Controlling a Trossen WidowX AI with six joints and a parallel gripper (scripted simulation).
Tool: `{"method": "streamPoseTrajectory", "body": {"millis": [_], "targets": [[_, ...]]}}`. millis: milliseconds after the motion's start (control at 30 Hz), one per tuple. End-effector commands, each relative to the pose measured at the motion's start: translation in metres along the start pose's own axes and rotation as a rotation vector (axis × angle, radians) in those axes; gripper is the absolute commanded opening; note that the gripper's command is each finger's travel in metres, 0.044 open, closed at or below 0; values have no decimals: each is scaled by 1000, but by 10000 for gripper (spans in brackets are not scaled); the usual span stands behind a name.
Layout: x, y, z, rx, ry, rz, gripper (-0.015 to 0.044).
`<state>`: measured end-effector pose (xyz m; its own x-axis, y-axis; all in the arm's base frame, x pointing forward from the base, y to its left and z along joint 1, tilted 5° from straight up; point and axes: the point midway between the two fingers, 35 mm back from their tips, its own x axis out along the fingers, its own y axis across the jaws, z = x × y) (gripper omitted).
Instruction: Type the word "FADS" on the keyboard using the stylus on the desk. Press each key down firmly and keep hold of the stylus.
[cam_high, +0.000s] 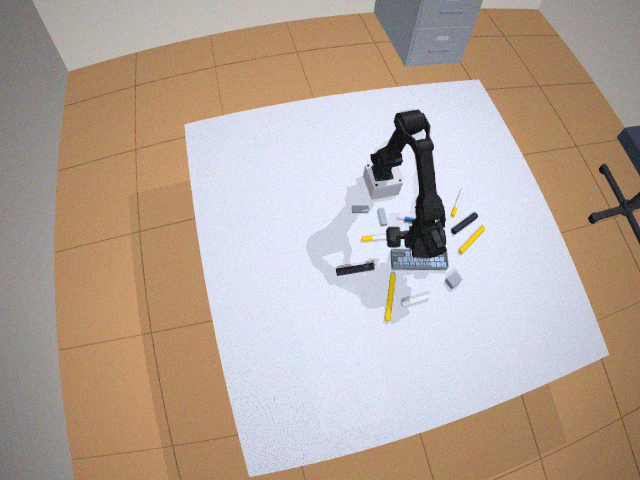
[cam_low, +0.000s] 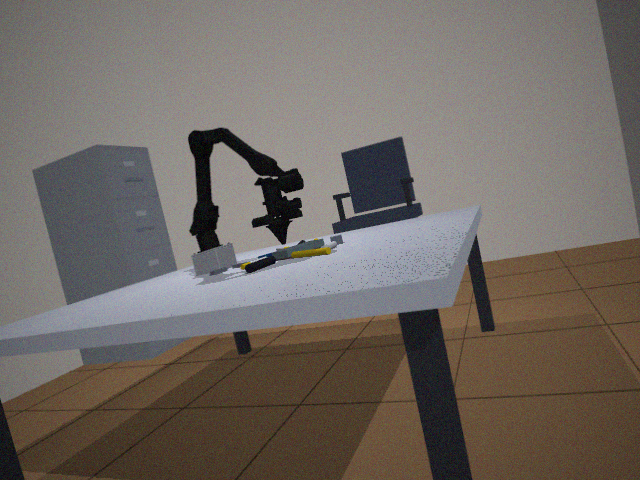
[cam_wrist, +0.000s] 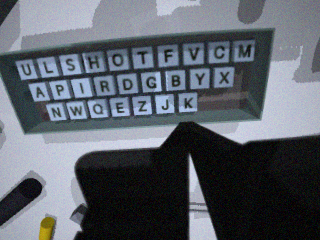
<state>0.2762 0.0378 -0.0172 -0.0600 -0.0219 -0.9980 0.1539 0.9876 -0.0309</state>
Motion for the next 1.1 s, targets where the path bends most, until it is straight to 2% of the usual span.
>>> {"method": "streamPoseTrajectory", "body": {"millis": [0, 133, 267, 333, 633, 767, 833, 1067], "targets": [[0, 0, -2, 10, 0, 2, 0], [0, 9, -1, 10, 0, 3, 0], [-1, 63, 0, 10, 0, 7, 0], [-1, 73, -1, 10, 0, 7, 0], [-3, 73, -1, 10, 0, 7, 0], [-51, 73, 0, 10, 0, 8, 0], [-61, 73, -1, 10, 0, 8, 0], [-54, 74, 1, 6, -8, 11, 0]]}}
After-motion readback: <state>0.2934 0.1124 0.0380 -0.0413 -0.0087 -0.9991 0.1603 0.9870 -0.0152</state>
